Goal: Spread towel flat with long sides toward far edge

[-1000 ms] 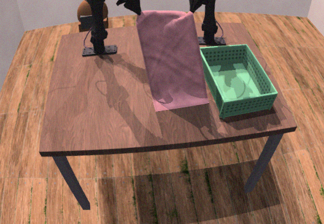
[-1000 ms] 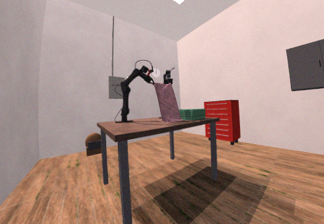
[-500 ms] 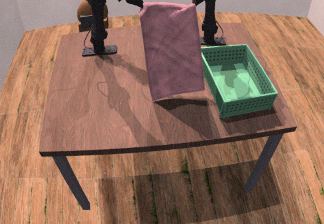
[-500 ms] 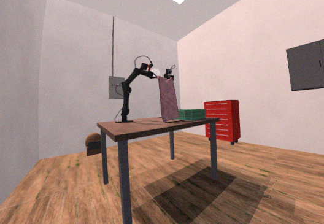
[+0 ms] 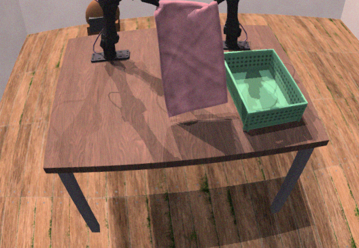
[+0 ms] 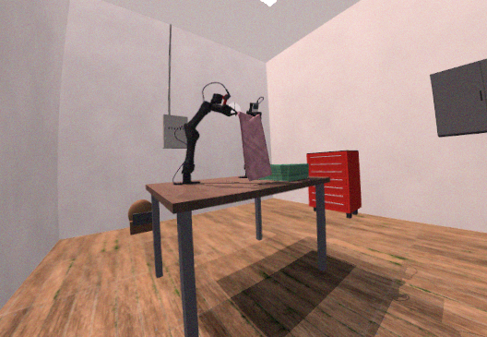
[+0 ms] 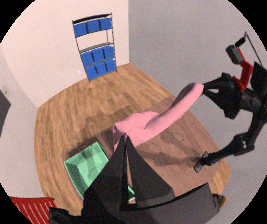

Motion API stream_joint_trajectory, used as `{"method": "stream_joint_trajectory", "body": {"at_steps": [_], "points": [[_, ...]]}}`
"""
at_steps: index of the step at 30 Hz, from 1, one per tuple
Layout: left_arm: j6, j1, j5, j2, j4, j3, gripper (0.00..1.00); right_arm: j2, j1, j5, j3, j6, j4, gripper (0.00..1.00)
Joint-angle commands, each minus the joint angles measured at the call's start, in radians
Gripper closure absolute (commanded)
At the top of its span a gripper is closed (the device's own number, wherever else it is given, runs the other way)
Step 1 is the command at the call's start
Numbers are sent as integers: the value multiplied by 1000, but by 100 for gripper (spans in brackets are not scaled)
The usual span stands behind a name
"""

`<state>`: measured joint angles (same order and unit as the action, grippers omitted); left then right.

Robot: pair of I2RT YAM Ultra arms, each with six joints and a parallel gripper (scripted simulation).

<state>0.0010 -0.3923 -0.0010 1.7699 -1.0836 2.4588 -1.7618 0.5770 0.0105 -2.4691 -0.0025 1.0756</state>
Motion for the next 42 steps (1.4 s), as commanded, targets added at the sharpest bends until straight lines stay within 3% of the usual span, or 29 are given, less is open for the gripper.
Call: {"method": "stream_joint_trajectory", "body": {"at_steps": [1,22,34,35,39,40,42], "points": [[-7,7,-9,-25,19,42,100,4,-14,-16,-38,4,10,100],[-7,16,-8,19,69,48,100,-27,-34,-16,-43,5,-41,100],[-4,49,-10,157,334,45,100,-120,-133,-15,-20,5,-258,100],[-3,57,-9,180,425,17,100,-141,-159,-15,-5,4,-321,100],[-4,56,-10,203,428,48,100,-173,-157,-16,-55,6,-308,100],[0,65,1,229,538,-25,100,-196,-179,-16,-47,5,-369,100],[-2,62,-10,158,615,-110,100,-209,-178,-16,-68,5,-362,100]]}}
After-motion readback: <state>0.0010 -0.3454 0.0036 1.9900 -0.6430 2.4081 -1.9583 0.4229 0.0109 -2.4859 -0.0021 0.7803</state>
